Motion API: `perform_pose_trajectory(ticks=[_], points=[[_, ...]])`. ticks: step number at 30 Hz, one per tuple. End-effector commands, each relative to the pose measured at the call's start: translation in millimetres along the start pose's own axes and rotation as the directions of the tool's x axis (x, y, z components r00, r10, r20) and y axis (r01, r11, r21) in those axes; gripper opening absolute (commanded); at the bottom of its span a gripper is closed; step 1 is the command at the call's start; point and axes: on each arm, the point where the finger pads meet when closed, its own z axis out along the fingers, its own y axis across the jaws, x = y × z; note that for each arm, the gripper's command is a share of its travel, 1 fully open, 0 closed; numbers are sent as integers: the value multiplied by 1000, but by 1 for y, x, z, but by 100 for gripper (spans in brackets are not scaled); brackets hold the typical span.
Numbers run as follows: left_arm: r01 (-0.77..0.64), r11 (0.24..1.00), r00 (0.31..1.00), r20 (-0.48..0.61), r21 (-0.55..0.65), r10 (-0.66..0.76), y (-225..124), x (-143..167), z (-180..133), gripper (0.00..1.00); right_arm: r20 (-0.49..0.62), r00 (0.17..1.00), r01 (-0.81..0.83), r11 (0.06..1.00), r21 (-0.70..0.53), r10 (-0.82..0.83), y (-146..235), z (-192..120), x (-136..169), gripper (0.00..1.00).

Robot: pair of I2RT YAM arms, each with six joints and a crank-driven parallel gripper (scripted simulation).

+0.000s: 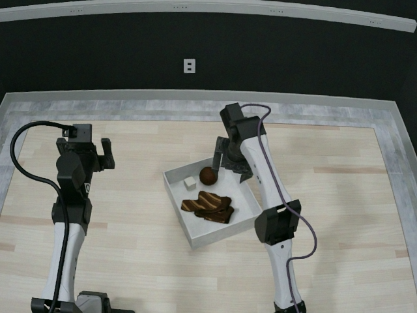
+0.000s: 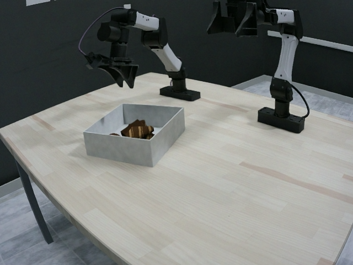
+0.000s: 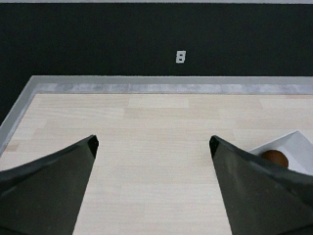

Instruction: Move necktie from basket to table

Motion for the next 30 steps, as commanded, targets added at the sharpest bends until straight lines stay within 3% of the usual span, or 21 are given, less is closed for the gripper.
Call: perform_pose_trajectory(ticks=[1,30], points=[[0,1000,1000,0,0,0,0,0,0,100,-248,969,30,993,117,0,8,-5,0,80],[0,1000,1000,0,0,0,0,0,0,100,-247,969,29,993,116,0,13,-10,-2,80]])
